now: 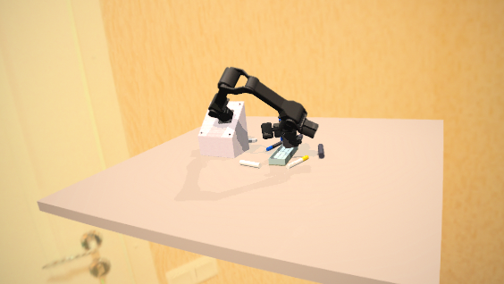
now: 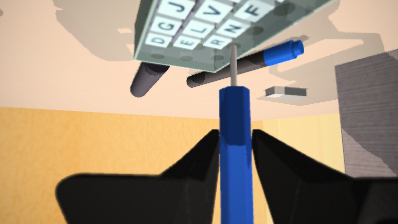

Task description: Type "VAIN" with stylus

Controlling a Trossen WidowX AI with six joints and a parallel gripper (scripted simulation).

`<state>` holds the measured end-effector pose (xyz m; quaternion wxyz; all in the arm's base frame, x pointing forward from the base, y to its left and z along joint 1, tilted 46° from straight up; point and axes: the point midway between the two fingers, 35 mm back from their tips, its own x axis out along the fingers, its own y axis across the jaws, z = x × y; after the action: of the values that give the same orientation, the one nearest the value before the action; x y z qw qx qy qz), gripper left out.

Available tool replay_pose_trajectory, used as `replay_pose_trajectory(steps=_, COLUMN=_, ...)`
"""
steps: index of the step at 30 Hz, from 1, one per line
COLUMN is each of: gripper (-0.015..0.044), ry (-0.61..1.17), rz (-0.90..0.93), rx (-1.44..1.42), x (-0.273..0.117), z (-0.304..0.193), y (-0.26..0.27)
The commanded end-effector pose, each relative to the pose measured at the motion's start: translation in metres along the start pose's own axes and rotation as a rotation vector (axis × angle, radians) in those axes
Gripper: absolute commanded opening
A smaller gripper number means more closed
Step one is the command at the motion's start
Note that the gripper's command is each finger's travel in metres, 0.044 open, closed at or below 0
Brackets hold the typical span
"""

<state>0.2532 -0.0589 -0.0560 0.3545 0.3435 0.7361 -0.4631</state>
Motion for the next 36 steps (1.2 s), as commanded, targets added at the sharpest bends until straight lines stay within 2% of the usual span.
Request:
replay_pose_trajectory(steps=1, gripper=0.0081, ry=-0.003, rz=0.000, rx=-0.006, x=0.001, z=0.003, y=0.000)
replay_pose_trajectory(steps=36, gripper=0.0081, ry=-0.003, rz=0.000, rx=-0.006, x=0.007, z=0.012, y=0.000)
